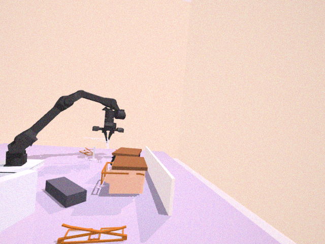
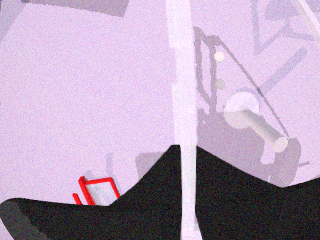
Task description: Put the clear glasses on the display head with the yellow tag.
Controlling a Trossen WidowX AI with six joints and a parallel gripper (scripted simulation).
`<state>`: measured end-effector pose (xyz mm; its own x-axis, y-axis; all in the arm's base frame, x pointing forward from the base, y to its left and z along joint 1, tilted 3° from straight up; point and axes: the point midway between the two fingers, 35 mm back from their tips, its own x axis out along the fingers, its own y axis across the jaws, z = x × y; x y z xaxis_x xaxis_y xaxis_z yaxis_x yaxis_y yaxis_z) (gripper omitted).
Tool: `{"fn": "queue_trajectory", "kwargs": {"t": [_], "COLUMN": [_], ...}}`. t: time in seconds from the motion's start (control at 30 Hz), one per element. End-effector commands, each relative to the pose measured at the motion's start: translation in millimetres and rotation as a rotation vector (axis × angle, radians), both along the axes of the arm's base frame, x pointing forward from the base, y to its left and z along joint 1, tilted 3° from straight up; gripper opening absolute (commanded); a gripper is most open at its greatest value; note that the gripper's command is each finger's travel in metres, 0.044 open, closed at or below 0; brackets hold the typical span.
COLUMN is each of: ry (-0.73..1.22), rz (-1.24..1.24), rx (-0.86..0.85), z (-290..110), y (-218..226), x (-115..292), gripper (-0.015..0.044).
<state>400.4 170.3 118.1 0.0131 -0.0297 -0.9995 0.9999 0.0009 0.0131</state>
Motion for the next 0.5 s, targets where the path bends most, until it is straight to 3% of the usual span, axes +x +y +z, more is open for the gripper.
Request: {"fn": "queue_trajectory", "kwargs": {"t": [0.0,0.17,0.47], "ry": [0.004,0.006,0.019], "rz": [-0.003,0.071,0.442], "rx": [-0.004,-0.004,-0.006], "z": [7.9,8.3,9.7], "y": [0.8,4.5,22.3], "x": [-1.5,-6.3,-33.6], "gripper": [0.0000,0.0000,0.0000]}}
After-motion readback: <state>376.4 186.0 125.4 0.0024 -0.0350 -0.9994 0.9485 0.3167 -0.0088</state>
